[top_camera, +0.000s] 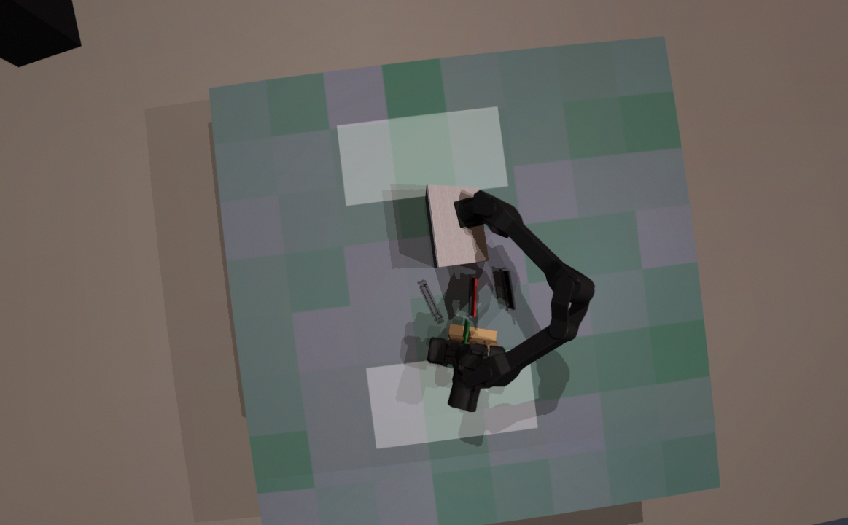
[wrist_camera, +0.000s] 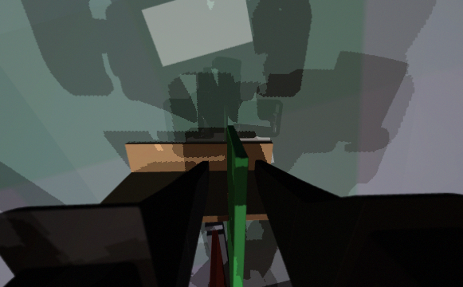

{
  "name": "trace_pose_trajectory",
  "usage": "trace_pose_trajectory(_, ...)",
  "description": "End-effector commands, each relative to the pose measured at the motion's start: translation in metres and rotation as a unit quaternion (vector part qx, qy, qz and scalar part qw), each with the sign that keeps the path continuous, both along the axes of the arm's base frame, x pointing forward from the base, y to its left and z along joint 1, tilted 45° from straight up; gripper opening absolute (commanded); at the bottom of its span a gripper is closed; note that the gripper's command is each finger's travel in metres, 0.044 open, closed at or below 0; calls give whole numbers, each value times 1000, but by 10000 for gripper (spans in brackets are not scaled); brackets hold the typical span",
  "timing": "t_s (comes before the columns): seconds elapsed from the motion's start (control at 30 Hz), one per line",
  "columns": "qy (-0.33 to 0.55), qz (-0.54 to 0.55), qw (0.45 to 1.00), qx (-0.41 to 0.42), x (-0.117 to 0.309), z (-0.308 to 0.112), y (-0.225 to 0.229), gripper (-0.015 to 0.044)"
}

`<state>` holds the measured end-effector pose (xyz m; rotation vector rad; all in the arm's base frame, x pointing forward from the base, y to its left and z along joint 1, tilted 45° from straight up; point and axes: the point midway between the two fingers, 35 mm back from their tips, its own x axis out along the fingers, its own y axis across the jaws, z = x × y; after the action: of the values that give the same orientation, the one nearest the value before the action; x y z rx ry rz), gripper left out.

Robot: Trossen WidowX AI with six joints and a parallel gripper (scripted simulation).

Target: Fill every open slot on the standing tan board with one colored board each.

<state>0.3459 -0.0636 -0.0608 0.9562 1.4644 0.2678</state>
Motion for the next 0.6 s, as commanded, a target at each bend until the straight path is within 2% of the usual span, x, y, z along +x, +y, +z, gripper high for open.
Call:
trace_pose_trajectory(0.0, 0, 0, 1000, -1, 0, 0, 0, 165)
trace_pose_trajectory(0.13, 0, 0, 1000, -1, 0, 2, -3, 165)
trace_pose_trajectory(0.3, 2, -3, 1000, 1, -11, 53, -52, 165)
trace_pose_trajectory(0.57, -22, -20, 999, -16, -7, 70, -72, 185)
